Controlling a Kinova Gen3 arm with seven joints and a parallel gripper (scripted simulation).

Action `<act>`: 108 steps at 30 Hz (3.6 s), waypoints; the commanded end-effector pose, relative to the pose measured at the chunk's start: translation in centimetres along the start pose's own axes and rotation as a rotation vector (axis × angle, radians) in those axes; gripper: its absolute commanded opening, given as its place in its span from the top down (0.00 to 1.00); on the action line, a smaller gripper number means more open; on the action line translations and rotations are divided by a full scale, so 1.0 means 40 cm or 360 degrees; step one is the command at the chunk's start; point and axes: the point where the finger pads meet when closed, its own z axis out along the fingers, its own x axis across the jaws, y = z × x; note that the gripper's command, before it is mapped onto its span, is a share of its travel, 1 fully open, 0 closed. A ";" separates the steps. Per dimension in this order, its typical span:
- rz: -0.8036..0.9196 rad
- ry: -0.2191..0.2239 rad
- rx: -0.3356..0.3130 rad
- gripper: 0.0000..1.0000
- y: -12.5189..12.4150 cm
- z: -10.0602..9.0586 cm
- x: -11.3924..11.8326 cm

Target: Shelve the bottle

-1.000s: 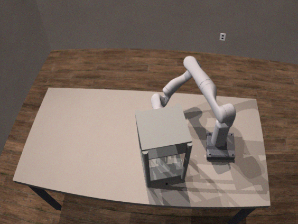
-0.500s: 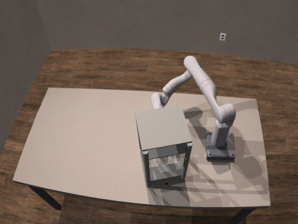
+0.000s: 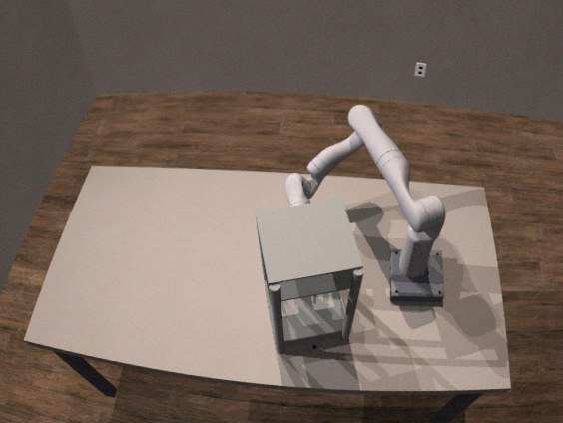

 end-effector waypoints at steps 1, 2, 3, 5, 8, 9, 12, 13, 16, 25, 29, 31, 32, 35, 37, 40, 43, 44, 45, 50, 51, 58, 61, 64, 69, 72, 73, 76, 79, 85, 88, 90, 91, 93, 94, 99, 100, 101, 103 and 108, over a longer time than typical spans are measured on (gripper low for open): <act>-0.0002 0.0005 -0.0003 0.00 -0.001 -0.008 0.002; -0.0002 0.0005 -0.0003 0.00 -0.001 -0.011 0.002; -0.0002 0.0005 -0.0003 0.00 -0.001 -0.013 0.002; -0.0002 0.0005 -0.0003 0.00 -0.001 -0.019 0.002; -0.0002 0.0005 -0.0003 0.00 -0.001 -0.021 0.002; -0.0002 0.0005 -0.0003 0.00 -0.001 -0.024 0.002; -0.0002 0.0005 -0.0003 0.00 -0.001 -0.032 0.002; -0.0002 0.0005 -0.0003 0.00 -0.001 -0.034 0.002; -0.0002 0.0005 -0.0003 0.00 -0.001 -0.042 0.002; -0.0002 0.0005 -0.0003 0.00 -0.001 -0.059 0.002; -0.0002 0.0005 -0.0003 0.00 -0.001 -0.068 0.002; -0.0002 0.0005 -0.0003 0.00 -0.001 -0.073 0.002; -0.0002 0.0005 -0.0003 0.00 -0.001 -0.075 0.002; -0.0002 0.0005 -0.0003 0.00 -0.001 -0.080 0.002; -0.0002 0.0005 -0.0003 0.00 -0.001 -0.084 0.002; -0.0002 0.0005 -0.0003 0.00 -0.001 -0.088 0.002; -0.0002 0.0005 -0.0003 0.00 -0.001 -0.090 0.002; -0.0002 0.0005 -0.0003 0.00 -0.001 -0.091 0.002; -0.0002 0.0005 -0.0003 0.00 -0.001 -0.093 0.002; -0.0002 0.0005 -0.0003 0.00 -0.001 -0.098 0.002; -0.0002 0.0005 -0.0003 0.00 -0.001 -0.099 0.002; -0.0002 0.0005 -0.0003 0.00 -0.001 -0.102 0.002; -0.0002 0.0005 -0.0003 0.00 -0.001 -0.103 0.002; -0.0002 0.0005 -0.0003 0.00 -0.001 -0.104 0.002; -0.0002 0.0005 -0.0003 0.00 -0.001 -0.104 0.002; -0.0002 0.0005 -0.0003 0.00 -0.001 -0.104 0.002; -0.0002 0.0005 -0.0003 0.00 -0.001 -0.104 0.002; -0.0002 0.0005 -0.0003 0.00 -0.001 -0.104 0.002; -0.0002 0.0005 -0.0003 0.00 -0.001 -0.107 0.002; -0.0002 0.0005 -0.0003 0.00 -0.001 -0.124 0.002; -0.0002 0.0005 -0.0003 0.00 -0.001 -0.138 0.002; -0.0002 0.0005 -0.0003 0.00 -0.001 -0.150 0.002; -0.0002 0.0005 -0.0003 0.00 -0.001 -0.157 0.002; -0.0002 0.0005 -0.0003 0.00 -0.001 -0.157 0.002; -0.0002 0.0005 -0.0003 0.00 -0.001 -0.163 0.002; -0.0002 0.0005 -0.0003 0.00 -0.001 -0.201 0.002; -0.0002 0.0005 -0.0003 0.00 -0.001 -0.209 0.002; -0.0002 0.0005 -0.0003 0.00 -0.001 -0.216 0.002; -0.0002 0.0005 -0.0003 0.00 -0.001 -0.232 0.002; -0.0002 0.0005 -0.0003 0.00 -0.001 -0.267 0.002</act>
